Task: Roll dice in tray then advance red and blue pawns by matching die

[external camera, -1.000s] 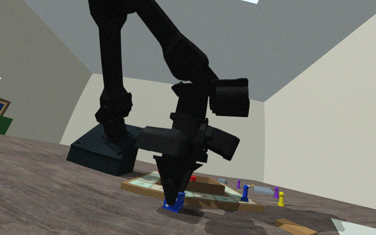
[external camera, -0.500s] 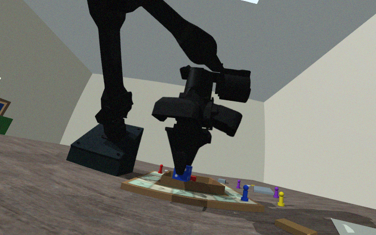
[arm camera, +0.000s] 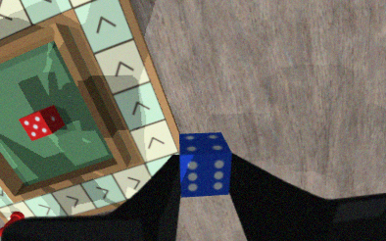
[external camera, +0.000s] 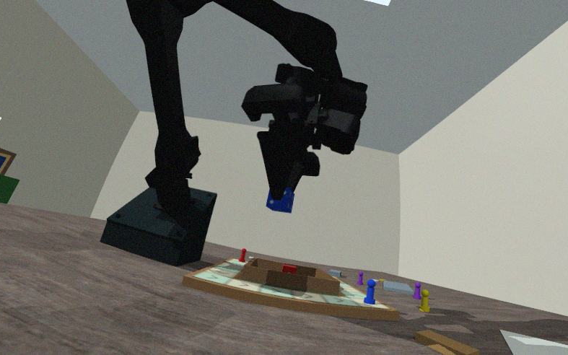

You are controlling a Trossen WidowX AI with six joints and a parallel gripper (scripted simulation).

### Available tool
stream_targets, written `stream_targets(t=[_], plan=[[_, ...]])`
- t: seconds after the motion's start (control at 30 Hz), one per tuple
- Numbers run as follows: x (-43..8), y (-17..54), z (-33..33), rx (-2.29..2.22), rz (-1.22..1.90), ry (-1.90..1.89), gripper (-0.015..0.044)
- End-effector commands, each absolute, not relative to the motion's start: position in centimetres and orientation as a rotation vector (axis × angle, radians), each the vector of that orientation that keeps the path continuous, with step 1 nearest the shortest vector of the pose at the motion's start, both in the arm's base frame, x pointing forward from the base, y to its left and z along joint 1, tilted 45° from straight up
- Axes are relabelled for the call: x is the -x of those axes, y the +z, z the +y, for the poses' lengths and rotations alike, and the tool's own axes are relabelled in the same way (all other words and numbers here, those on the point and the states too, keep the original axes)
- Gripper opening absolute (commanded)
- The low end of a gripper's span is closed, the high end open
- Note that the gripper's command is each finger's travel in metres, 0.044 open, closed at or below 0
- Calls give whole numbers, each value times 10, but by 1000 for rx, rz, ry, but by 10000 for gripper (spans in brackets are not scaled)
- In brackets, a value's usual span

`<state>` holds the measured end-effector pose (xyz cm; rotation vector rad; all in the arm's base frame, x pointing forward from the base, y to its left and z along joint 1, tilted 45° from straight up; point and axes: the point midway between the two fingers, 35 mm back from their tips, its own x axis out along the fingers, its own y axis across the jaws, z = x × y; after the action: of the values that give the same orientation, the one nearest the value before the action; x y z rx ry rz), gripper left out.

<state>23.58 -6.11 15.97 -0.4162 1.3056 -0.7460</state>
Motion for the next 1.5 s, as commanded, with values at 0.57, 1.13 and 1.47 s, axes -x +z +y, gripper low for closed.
stream_targets(t=[0.57,1.13,1.47], plan=[[-269,122,-24,813,1483,-393,0],[-293,73,14,1266,1618,54,0],[-280,37,37,1517,1656,338,0]])
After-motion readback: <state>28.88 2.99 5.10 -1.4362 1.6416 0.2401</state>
